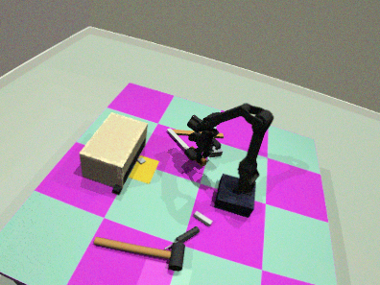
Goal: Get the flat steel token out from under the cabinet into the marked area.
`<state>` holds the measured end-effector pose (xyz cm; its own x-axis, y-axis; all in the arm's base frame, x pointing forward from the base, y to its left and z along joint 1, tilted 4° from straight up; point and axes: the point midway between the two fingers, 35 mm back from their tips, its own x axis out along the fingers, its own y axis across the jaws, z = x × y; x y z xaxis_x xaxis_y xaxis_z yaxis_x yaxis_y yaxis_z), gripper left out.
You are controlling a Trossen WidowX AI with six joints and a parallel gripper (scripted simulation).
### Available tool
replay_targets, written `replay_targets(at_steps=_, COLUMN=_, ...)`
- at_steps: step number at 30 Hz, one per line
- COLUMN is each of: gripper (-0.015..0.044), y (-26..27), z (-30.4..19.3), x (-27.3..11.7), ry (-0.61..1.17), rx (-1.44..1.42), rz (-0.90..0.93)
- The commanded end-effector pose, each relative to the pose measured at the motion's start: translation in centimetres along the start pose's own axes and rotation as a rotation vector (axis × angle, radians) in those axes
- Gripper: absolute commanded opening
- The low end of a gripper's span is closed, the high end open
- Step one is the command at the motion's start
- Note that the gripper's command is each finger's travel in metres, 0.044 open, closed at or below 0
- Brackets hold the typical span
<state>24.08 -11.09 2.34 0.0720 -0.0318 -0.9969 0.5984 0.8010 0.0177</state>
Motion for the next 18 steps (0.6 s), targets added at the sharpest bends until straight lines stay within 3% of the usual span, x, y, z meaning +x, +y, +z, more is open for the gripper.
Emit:
replay_targets(at_steps=1, gripper=0.0, y=-0.3, z=0.7, x=-0.3, ry=-0.013, rx=-0.003, rz=0.005)
replay_targets(at_steps=18, gripper=0.0, y=-1.9, z=1.7, x=-0.3, ry=-0.014, rx=-0.003, rz=0.003)
